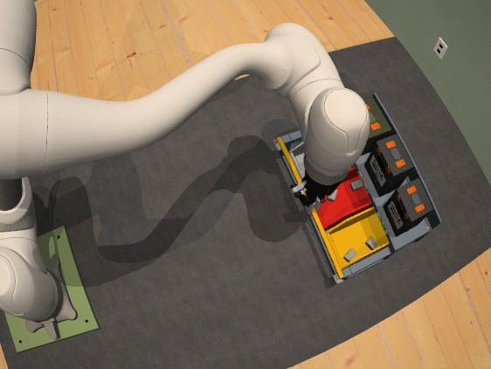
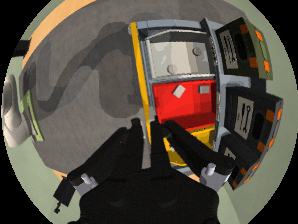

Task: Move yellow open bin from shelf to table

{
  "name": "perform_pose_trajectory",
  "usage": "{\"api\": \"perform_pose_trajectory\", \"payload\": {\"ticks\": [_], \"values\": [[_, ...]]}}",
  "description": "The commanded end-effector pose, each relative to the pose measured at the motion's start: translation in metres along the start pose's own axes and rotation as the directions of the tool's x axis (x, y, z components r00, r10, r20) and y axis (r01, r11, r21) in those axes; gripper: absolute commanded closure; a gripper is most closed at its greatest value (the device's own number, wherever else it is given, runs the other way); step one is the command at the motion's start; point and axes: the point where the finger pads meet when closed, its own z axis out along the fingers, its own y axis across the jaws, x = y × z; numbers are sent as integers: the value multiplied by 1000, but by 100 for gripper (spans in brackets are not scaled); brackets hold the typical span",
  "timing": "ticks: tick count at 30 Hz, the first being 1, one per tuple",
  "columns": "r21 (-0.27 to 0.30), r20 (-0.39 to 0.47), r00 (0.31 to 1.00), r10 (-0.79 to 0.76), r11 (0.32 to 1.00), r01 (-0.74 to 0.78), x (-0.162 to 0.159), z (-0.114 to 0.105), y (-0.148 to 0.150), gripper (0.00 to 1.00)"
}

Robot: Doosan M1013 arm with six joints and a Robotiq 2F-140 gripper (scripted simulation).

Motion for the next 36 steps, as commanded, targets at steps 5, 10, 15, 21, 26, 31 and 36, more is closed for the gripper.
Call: {"api": "perform_pose_trajectory", "payload": {"ticks": [5, 10, 15, 21, 26, 31, 36], "values": [[0, 0, 1000, 0, 1000, 0, 0, -1, 0, 100], [0, 0, 1000, 0, 1000, 0, 0, -4, 0, 100], [0, 0, 1000, 0, 1000, 0, 0, -16, 0, 100], [0, 0, 1000, 0, 1000, 0, 0, -16, 0, 100], [0, 0, 1000, 0, 1000, 0, 0, -16, 0, 100], [0, 0, 1000, 0, 1000, 0, 0, -14, 0, 100], [0, 0, 1000, 0, 1000, 0, 0, -14, 0, 100]]}}
